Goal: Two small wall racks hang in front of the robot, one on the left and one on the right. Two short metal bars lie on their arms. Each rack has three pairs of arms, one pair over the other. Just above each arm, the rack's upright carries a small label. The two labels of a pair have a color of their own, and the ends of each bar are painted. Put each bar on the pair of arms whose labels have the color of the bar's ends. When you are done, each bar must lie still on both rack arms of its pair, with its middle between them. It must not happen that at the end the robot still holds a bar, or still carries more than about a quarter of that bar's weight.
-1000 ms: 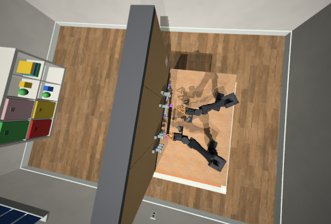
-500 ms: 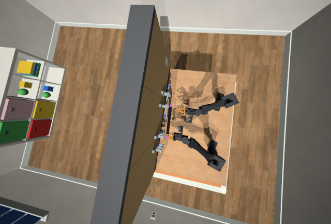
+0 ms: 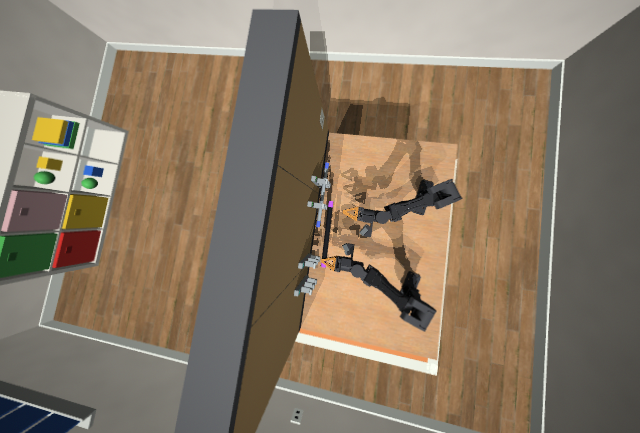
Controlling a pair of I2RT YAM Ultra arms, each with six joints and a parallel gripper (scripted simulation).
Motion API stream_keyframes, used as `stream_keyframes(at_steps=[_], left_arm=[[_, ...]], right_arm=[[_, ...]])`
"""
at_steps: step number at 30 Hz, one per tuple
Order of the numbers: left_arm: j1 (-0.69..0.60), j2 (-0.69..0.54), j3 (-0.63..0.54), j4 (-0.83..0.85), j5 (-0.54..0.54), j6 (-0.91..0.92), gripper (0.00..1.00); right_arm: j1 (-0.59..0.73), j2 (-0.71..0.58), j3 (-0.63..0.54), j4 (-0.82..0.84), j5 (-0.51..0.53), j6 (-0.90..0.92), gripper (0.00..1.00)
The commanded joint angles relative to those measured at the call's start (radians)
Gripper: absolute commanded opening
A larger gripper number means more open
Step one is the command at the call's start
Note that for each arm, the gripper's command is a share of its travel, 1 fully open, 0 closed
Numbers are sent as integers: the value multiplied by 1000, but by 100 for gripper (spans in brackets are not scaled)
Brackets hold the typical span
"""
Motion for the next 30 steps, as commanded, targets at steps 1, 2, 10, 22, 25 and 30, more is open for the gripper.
stream_keyframes(at_steps=[1,2,10,22,25,30], left_arm=[[6,-10,4,80,8,-29,0],[6,-10,4,81,8,-29,0],[6,-9,1,84,8,-29,0],[6,-6,-1,89,8,-29,0],[6,-6,-1,90,8,-29,0],[6,-5,-2,92,8,-29,0]], right_arm=[[-22,-45,-16,24,-17,13,100],[-25,-45,-16,24,-20,13,100],[-46,-51,-21,23,-41,13,100],[-87,-59,-28,23,-82,13,100],[-91,-60,-29,22,-86,13,100],[-108,-63,-31,22,-103,13,100]])
